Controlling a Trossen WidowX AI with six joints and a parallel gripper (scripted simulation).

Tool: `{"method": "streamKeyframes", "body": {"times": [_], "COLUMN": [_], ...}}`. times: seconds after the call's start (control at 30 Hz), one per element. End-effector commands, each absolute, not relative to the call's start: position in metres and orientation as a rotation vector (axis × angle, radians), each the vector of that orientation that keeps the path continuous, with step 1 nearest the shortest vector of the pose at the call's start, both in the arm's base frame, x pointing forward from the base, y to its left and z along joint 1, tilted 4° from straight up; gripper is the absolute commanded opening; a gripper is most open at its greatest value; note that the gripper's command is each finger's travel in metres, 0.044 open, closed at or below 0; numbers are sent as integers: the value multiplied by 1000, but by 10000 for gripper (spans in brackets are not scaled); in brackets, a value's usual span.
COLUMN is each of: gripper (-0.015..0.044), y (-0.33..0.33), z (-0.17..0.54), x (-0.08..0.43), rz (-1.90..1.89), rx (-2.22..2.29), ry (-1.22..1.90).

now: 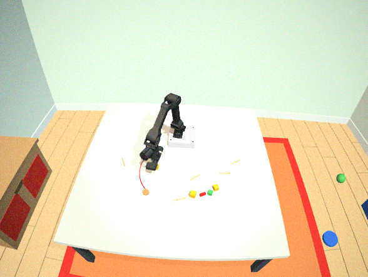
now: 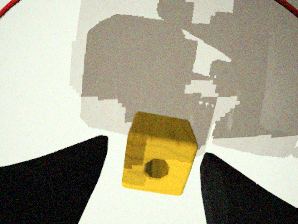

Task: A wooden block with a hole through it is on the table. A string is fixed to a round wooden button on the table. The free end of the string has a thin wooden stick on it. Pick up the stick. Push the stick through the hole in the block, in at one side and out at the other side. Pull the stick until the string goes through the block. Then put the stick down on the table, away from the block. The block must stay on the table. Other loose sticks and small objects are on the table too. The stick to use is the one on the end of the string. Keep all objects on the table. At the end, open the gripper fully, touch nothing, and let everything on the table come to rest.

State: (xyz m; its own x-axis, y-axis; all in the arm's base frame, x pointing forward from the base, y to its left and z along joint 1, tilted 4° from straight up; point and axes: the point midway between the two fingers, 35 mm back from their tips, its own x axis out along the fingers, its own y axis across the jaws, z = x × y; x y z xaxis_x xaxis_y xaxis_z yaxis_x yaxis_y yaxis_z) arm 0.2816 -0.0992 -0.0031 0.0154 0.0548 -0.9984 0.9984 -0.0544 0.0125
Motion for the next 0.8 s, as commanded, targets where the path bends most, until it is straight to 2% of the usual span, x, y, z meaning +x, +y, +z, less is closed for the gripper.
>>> {"method": "streamKeyframes", "body": {"times": [0.0,0.7,0.77], "gripper": [240,240,188], "y": [-99,-99,-99], "z": [-5,-5,-3], "x": [281,281,282], "rz": [-1219,-1219,-1212], "rx": [1294,1294,1296], "ry": [1214,1214,1214]}}
